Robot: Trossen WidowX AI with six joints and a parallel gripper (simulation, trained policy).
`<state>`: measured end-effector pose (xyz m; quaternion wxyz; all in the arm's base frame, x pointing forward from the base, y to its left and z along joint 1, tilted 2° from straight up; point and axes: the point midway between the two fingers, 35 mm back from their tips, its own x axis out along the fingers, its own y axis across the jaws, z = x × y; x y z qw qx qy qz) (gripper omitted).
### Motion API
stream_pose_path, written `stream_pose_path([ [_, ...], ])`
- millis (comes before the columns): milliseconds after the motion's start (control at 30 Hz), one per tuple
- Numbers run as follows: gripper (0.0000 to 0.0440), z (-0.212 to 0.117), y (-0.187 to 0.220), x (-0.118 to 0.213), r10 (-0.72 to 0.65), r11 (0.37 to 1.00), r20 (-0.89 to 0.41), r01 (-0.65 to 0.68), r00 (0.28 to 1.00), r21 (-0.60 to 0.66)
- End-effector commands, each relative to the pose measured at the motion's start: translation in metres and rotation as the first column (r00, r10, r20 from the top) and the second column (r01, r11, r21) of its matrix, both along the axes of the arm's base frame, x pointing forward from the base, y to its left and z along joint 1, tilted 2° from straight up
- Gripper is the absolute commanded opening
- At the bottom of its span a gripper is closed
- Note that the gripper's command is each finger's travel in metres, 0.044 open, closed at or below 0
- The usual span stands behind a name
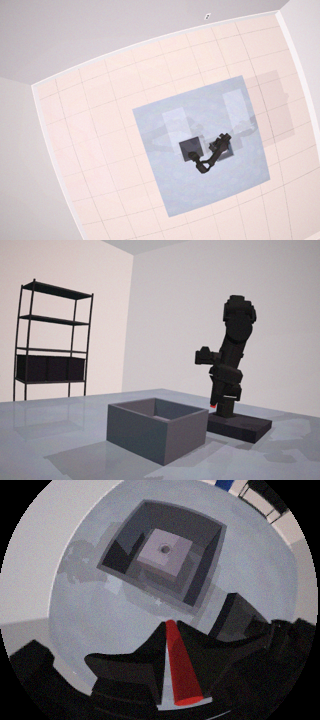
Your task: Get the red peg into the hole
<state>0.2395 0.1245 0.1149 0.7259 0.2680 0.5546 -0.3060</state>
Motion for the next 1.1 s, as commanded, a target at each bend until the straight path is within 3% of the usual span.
stream_pose_path([
  [0,0.0000,0.004,-0.010,0.011,-0.027,1.000,0.016,0.027,1.000,-0.013],
  [500,0.0000,-0.002,-0.066,0.063,-0.089,0.995,0.053,0.091,0.995,-0.048],
  [1067,0.0000,-0.041,-0.103,0.088,0.017,1.000,-0.024,-0.017,1.000,-0.020],
])
